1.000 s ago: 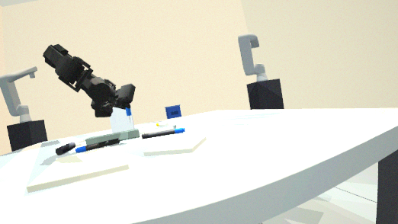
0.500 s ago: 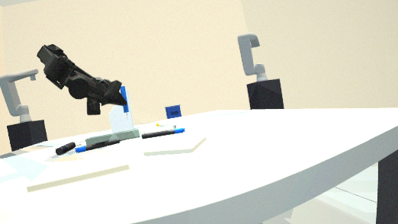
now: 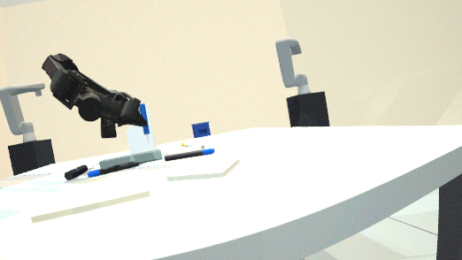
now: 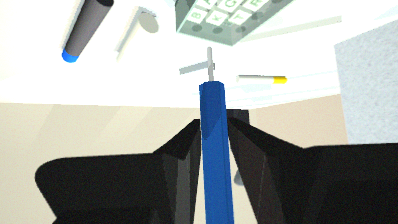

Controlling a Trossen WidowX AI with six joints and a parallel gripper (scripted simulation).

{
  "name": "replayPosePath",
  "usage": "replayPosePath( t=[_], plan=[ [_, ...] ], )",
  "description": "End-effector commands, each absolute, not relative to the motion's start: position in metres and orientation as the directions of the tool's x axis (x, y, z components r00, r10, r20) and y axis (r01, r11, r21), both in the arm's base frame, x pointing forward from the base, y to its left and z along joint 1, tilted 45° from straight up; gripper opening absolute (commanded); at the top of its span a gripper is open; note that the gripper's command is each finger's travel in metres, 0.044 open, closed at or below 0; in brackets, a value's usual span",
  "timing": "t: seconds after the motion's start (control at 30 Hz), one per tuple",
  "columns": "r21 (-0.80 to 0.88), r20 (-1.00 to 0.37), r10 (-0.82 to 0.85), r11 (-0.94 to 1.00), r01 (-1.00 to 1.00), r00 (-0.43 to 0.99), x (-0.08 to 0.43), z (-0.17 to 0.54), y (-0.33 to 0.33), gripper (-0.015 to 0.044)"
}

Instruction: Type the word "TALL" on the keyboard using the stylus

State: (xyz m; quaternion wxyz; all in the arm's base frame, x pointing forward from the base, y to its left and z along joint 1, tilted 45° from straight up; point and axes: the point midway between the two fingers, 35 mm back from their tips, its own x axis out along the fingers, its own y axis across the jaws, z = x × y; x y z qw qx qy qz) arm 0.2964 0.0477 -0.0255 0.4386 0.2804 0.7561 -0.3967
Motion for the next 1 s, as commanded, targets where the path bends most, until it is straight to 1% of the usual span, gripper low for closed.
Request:
replayPosePath(
  t=[0.0, 0.3, 0.4, 0.97],
  plan=[
    [-0.357, -0.884, 0.071, 0.534, 0.767, -0.461, 0.297, -0.032, 0.043, 0.0000],
    [-0.357, -0.884, 0.071, 0.534, 0.767, -0.461, 0.299, -0.042, 0.034, 0.0000],
    [-0.357, -0.885, 0.071, 0.534, 0.767, -0.461, 0.298, -0.044, 0.034, 0.0079],
    [-0.357, -0.885, 0.071, 0.534, 0.767, -0.461, 0.298, -0.044, 0.031, 0.0081]
  ],
)
